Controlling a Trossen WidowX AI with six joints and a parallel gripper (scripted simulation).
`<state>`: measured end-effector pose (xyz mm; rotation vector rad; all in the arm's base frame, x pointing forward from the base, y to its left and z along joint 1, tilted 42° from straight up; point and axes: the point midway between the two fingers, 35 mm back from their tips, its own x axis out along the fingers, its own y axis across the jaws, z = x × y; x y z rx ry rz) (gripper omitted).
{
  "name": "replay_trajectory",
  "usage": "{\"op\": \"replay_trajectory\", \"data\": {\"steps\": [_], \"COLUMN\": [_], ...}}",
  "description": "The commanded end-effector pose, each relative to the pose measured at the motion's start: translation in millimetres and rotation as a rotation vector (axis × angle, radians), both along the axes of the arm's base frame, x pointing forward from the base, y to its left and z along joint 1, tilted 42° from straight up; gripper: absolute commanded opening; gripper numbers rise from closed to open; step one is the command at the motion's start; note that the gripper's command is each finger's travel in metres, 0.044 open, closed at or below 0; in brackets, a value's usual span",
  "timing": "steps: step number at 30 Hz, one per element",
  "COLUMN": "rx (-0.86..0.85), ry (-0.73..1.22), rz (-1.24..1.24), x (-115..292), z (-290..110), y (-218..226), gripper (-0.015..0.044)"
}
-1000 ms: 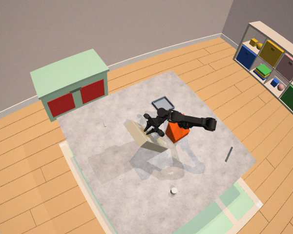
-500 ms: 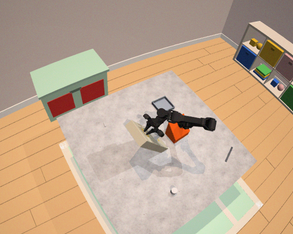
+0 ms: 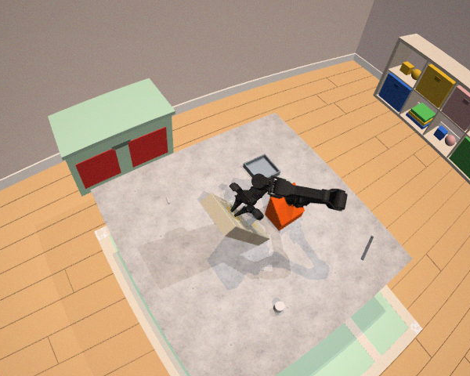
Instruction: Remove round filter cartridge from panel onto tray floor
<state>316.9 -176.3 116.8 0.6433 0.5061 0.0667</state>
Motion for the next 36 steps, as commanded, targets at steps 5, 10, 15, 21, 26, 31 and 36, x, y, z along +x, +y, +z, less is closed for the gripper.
{"op": "replay_trajectory", "data": {"steps": [5, 10, 15, 21, 26, 31, 36], "rx": [-0.186, -0.333, -0.484, -0.666, -0.818, -0.971, -1.123], "ry": [-0.037, -0.072, -0.109, -0.153, -0.190, -0.228, -0.265], "rz": [0.091, 0.164, 0.239, 0.329, 0.405, 0.481, 0.557], "x": [3.5, 4.1, 4.5, 4.9, 5.0, 5.0, 4.9], "z": [-3.3, -3.7, -4.0, -4.2, -4.3, -4.3, -4.2], "y": [1.4, 1.6, 1.7, 1.8, 1.8, 1.8, 1.8], "gripper": [0.0000, 0.0000, 0.0000, 0.0000, 0.0000, 0.0000, 0.0000]}}
